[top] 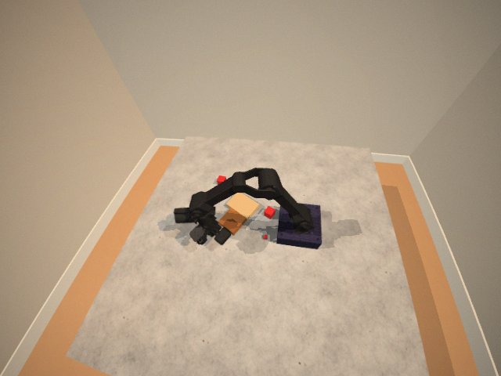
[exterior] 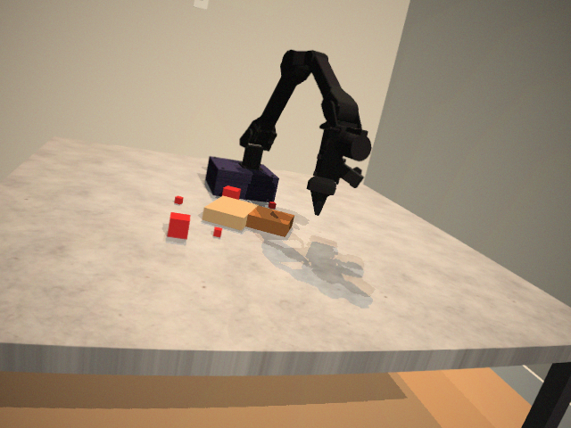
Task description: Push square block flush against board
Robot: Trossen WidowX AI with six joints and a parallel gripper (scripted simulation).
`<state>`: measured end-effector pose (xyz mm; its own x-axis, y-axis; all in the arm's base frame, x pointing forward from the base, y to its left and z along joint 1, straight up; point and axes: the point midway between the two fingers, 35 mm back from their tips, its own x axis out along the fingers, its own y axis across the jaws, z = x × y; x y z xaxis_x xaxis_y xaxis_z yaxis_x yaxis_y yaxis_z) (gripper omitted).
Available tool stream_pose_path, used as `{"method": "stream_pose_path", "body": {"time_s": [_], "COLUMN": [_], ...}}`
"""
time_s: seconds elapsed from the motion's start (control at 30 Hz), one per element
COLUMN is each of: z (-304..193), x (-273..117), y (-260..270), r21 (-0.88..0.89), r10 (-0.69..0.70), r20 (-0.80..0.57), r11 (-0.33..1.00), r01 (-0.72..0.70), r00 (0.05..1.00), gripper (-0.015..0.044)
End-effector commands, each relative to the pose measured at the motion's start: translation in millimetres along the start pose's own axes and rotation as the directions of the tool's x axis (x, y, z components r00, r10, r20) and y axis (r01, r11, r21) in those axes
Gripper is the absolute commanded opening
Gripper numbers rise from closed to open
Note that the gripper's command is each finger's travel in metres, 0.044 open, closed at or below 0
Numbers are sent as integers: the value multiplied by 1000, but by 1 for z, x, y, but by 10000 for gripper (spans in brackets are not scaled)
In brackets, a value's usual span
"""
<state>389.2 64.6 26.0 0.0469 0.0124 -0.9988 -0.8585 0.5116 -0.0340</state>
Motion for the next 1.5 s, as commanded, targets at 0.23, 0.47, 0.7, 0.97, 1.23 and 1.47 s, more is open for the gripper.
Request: {"method": "stream_pose_path", "body": {"time_s": [0.23, 0.47, 0.7, 0.97, 1.23, 1.47], "z": [-17, -36, -55, -79, -104, -115], "x": [-1, -1, -2, -3, -4, -4], "y": [-15, -29, -43, -57, -69, -74], "r21": [219, 444, 644, 827, 948, 979], "r10": [-1, -1, -1, -1, 0, 0], "r20": [-4, -8, -12, -16, -20, -22], "r11": [976, 896, 765, 562, 318, 203], "r01": [2, 5, 9, 14, 19, 22], "r00": [1000, 1000, 1000, 1000, 1000, 1000], "gripper": [0, 0, 0, 0, 0, 0]}}
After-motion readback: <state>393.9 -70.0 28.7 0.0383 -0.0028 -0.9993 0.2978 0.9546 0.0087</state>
